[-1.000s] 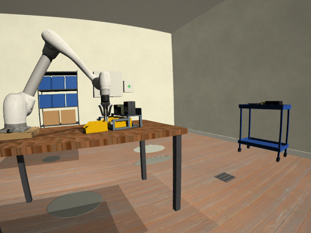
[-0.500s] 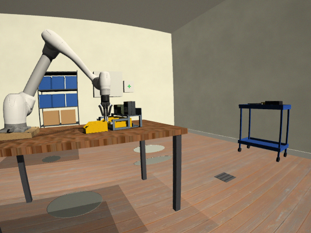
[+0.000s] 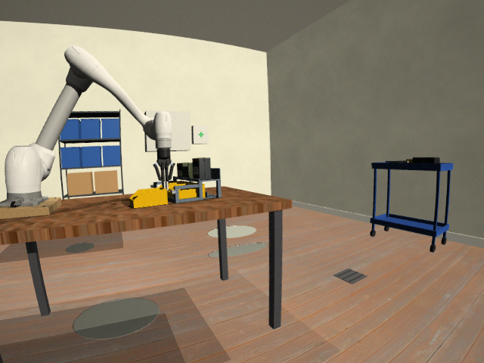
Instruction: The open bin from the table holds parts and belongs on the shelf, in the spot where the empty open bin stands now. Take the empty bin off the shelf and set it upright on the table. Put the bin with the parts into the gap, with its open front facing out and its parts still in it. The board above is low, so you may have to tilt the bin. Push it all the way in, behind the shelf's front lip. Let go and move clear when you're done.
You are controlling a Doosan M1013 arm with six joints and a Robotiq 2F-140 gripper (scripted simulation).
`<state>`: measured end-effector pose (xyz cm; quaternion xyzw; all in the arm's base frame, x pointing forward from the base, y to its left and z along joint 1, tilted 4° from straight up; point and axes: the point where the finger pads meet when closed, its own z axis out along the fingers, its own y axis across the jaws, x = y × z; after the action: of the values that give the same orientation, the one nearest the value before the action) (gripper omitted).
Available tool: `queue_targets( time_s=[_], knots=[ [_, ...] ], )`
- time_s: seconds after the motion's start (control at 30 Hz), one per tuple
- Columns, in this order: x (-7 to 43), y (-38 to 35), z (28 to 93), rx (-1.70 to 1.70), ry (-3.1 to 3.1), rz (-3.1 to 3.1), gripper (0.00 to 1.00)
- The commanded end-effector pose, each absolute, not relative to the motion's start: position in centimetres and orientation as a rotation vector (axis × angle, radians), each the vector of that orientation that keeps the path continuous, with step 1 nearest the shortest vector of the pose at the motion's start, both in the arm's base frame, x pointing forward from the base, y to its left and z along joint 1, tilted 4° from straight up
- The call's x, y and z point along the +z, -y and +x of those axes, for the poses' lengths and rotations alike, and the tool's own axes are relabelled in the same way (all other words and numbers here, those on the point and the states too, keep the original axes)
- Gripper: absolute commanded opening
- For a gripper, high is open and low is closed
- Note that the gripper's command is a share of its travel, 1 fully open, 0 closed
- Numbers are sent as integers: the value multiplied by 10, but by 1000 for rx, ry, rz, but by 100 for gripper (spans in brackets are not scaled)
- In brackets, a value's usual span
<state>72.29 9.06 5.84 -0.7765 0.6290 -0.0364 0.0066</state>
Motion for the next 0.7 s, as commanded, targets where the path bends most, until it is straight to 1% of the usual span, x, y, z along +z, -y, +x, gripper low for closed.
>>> queue_targets(
  time_s=[0.0,0.37,0.4,0.67],
  knots=[
    [54,-89,720,-109,-1970,-2432,10],
    [54,-89,720,-109,-1970,-2432,10],
    [54,-89,720,-109,-1970,-2432,62],
    [54,-89,720,-109,-1970,-2432,62]
  ],
)
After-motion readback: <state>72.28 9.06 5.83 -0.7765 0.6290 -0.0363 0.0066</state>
